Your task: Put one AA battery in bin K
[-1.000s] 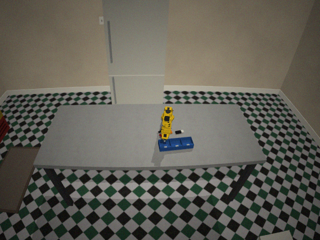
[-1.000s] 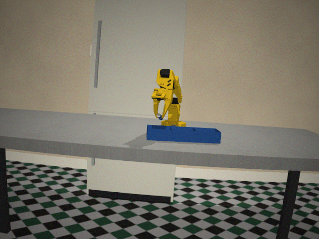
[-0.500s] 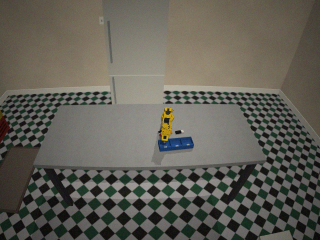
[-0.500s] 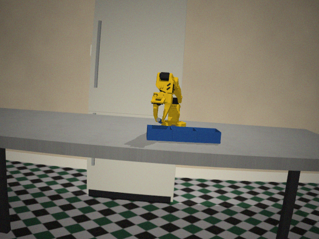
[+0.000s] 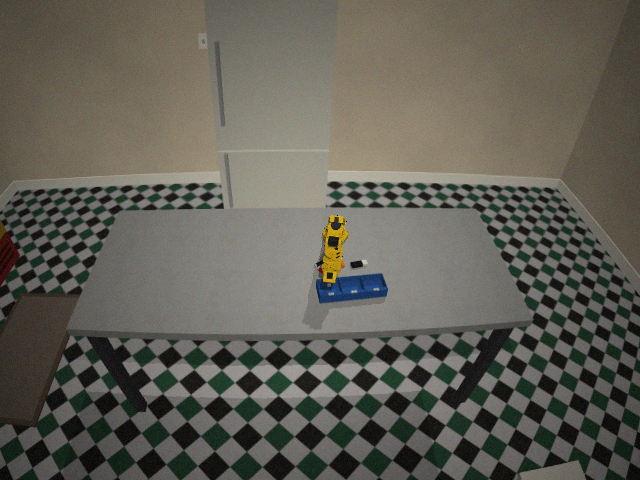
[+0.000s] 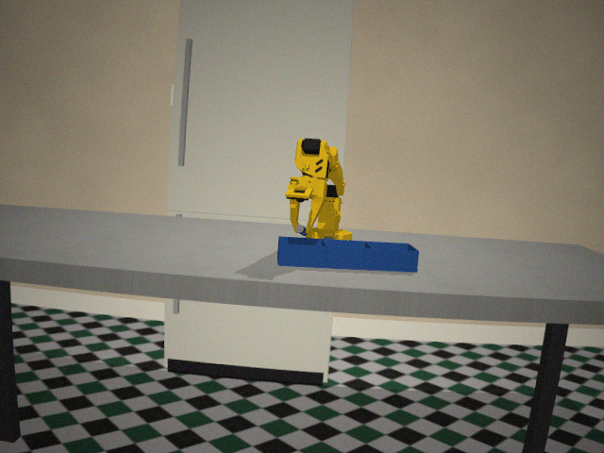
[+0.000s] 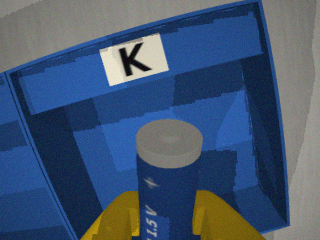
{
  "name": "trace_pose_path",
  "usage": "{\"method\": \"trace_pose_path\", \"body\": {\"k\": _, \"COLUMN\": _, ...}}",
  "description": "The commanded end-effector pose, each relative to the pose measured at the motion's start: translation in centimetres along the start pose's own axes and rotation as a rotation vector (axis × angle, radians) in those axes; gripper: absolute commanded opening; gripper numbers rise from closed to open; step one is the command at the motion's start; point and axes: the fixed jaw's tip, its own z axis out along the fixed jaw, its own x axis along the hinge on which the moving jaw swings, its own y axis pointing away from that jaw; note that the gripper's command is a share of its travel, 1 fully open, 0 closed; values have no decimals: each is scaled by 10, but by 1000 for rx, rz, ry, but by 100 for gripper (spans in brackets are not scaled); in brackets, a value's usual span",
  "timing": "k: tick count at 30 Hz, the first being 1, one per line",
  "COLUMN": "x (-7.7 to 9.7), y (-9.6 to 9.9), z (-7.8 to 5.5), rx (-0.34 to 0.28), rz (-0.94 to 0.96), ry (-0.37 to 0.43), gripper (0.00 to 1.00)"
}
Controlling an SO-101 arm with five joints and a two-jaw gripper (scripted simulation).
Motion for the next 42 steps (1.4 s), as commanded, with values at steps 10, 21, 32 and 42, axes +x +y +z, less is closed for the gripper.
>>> {"method": "trace_pose_path", "body": {"k": 10, "x": -6, "y": -3, "z": -5, "rx": 1, "rz": 21, "ry": -41, "gripper": 0}}
{"method": "trace_pose_path", "body": {"k": 21, "x": -4, "y": -3, "z": 3, "rx": 1, "rz": 21, "ry": -40, "gripper": 0}}
{"method": "trace_pose_path", "body": {"k": 32, "x": -4, "y": -3, "z": 4, "rx": 1, "rz": 21, "ry": -40, "gripper": 0}}
{"method": "trace_pose_path", "body": {"k": 42, "x": -4, "y": -3, "z": 4, "rx": 1, "rz": 21, "ry": -40, "gripper": 0}}
